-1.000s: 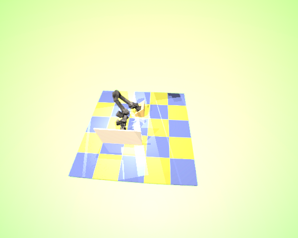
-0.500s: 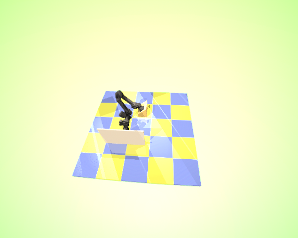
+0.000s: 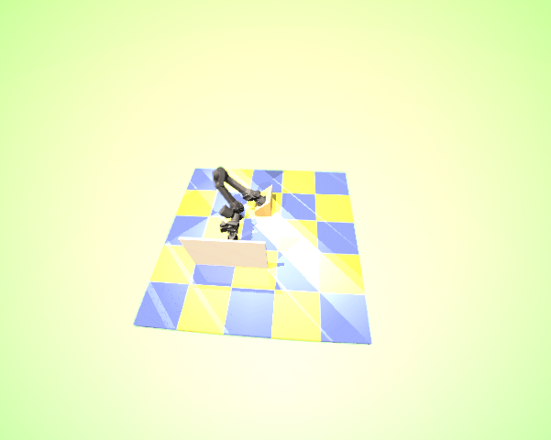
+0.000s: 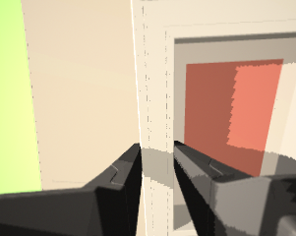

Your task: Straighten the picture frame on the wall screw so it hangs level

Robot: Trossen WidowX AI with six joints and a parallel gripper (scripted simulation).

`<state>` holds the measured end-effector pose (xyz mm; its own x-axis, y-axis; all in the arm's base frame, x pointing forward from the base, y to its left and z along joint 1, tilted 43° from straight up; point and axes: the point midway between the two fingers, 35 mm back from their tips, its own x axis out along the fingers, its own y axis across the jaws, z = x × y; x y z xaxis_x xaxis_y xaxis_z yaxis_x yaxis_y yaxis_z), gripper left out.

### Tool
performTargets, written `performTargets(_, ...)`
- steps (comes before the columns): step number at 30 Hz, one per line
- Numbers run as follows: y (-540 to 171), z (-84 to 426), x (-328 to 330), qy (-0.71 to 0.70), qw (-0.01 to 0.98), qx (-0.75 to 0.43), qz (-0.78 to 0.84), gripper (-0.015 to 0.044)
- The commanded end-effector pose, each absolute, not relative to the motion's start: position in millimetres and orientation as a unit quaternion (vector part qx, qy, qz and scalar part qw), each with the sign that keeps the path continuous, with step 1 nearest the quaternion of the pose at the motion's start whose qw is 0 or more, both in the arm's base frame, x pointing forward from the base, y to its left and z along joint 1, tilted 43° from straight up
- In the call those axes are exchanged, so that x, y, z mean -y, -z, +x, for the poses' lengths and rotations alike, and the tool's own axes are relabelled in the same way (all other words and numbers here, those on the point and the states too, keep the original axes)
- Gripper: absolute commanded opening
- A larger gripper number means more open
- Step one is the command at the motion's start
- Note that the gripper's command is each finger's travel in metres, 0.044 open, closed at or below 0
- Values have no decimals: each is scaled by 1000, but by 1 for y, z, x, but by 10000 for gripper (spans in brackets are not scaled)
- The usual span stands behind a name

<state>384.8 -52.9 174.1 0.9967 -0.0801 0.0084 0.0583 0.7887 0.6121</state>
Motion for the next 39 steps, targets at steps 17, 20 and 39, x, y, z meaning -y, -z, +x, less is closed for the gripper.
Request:
performTargets(17,-178,385,52,32,945,20,325,0)
performTargets(20,-178,385,52,32,945,20,325,0)
performTargets(39,-180,385,52,32,945,20,325,0)
